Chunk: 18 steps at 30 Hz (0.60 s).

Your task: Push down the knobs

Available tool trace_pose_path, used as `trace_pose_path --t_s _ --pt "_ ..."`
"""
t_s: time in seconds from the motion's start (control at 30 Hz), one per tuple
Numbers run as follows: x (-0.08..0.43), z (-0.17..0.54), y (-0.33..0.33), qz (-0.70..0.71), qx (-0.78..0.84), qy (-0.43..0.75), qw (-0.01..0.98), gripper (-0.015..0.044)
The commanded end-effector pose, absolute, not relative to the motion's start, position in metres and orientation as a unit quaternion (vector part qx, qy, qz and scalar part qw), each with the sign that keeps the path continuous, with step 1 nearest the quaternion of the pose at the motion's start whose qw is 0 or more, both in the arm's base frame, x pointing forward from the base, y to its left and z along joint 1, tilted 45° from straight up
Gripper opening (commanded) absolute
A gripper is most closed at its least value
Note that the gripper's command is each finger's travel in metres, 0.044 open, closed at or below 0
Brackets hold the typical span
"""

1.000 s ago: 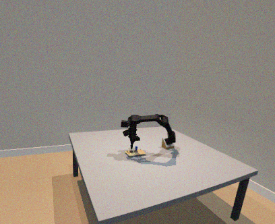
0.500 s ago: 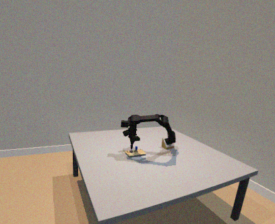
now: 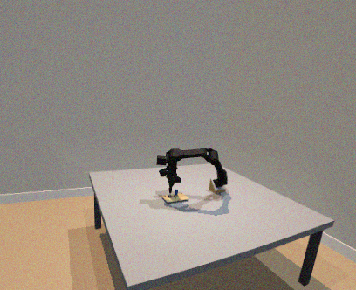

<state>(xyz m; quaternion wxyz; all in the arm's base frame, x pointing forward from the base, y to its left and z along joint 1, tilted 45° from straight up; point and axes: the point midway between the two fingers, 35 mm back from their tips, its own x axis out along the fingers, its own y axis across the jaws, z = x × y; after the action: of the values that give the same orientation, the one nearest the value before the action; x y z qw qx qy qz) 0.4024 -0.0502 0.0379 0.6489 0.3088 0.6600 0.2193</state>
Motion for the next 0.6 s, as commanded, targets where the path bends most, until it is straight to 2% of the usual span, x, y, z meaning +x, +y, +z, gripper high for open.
trace_pose_path --t_s 0.0,0.57 --pt "0.4034 0.0372 -0.0473 0.220 0.311 0.659 0.648 0.0000" --pt "0.4036 0.0332 -0.0434 0.221 0.311 0.659 0.648 0.0000"
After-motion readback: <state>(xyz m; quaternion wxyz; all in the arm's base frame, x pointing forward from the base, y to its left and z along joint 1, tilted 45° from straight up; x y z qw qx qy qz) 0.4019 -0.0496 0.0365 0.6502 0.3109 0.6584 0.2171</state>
